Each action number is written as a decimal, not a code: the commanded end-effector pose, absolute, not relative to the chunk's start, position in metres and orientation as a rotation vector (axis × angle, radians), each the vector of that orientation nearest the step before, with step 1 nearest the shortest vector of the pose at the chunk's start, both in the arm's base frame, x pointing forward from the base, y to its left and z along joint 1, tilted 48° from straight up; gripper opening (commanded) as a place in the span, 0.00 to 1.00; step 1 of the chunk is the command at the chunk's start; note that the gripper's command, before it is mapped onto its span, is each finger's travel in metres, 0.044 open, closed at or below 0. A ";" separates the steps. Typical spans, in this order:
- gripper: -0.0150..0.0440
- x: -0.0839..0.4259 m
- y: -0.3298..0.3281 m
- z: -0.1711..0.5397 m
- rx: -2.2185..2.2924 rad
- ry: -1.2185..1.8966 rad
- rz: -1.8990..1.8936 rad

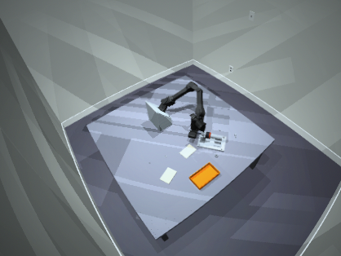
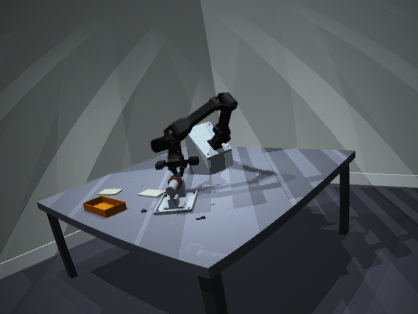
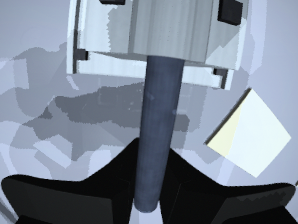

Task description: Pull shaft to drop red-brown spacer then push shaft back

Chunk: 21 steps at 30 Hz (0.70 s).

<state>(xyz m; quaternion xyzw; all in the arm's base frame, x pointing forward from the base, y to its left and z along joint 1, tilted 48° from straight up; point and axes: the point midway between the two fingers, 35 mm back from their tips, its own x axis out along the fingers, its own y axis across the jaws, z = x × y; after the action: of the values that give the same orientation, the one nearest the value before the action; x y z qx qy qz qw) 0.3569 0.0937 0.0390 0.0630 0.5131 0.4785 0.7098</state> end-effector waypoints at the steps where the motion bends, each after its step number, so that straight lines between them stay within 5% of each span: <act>1: 0.25 0.355 0.092 0.038 0.138 1.142 1.061; 21: 0.25 0.353 0.091 0.036 0.138 1.142 1.061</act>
<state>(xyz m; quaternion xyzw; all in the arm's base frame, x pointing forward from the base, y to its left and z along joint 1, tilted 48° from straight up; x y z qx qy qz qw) 0.3547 0.0925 0.0377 0.0630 0.5131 0.4785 0.7098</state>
